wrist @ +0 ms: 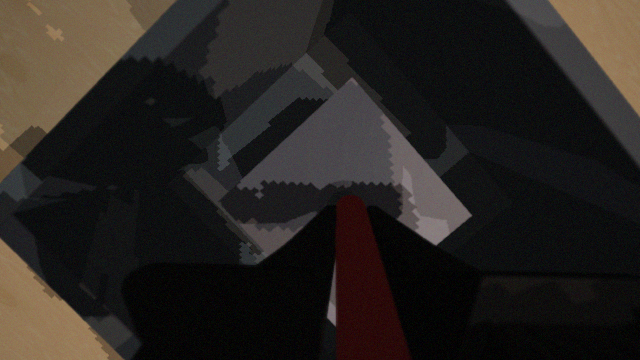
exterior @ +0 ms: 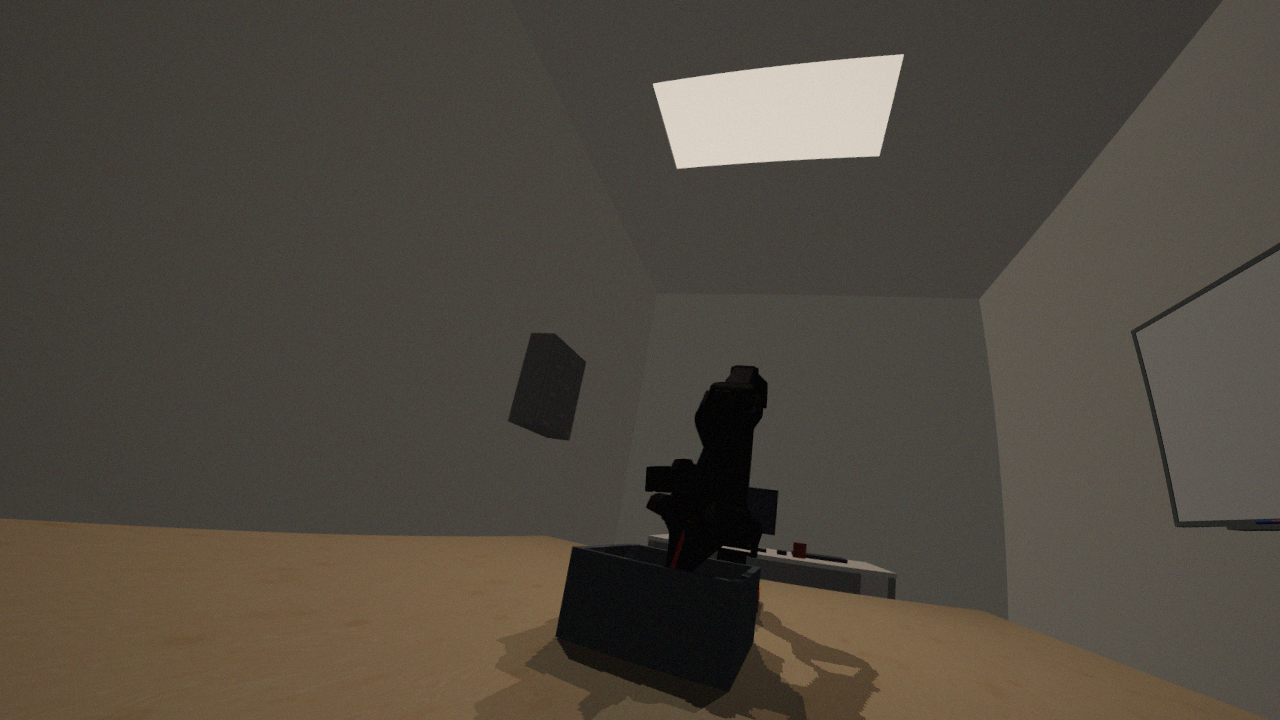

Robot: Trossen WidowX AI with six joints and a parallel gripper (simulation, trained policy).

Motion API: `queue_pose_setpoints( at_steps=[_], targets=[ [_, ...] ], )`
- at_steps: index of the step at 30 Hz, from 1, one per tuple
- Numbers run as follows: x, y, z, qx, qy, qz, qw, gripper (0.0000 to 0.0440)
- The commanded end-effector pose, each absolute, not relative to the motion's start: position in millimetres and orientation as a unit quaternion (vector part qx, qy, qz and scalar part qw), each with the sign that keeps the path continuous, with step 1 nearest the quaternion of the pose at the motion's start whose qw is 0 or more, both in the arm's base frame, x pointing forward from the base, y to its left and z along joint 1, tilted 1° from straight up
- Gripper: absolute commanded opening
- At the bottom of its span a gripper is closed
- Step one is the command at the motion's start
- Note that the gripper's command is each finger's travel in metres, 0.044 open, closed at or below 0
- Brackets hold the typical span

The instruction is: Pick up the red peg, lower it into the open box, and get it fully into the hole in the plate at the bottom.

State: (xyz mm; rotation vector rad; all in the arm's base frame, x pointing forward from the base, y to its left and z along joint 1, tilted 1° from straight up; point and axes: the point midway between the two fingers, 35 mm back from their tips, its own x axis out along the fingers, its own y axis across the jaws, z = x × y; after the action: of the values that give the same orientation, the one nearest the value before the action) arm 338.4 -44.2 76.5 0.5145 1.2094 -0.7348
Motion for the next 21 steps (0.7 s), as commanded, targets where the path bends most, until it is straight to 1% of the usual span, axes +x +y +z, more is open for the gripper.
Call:
queue_pose_setpoints(
  at_steps=[1, 5, 6, 8, 9, 11, 15, 17, 19, 21],
  targets=[
    [338, -45, 64, 0.227, 0.569, -0.314, 0.725, 0.0069],
    [340, -47, 57, 0.228, 0.58, -0.307, 0.719, 0.0163],
    [340, -49, 56, 0.23, 0.582, -0.307, 0.717, 0.0179],
    [343, -52, 59, 0.225, 0.583, -0.301, 0.72, 0.0184],
    [346, -53, 61, 0.225, 0.583, -0.298, 0.722, 0.0193],
    [353, -54, 65, 0.228, 0.58, -0.293, 0.725, 0.0236],
    [368, -55, 73, 0.242, 0.573, -0.281, 0.731, 0.0341],
    [374, -60, 77, 0.239, 0.573, -0.283, 0.731, 0.0383],
    [380, -59, 80, 0.242, 0.576, -0.277, 0.73, 0.0436],
    [387, -58, 84, 0.247, 0.576, -0.27, 0.731, 0.044]
  ],
)
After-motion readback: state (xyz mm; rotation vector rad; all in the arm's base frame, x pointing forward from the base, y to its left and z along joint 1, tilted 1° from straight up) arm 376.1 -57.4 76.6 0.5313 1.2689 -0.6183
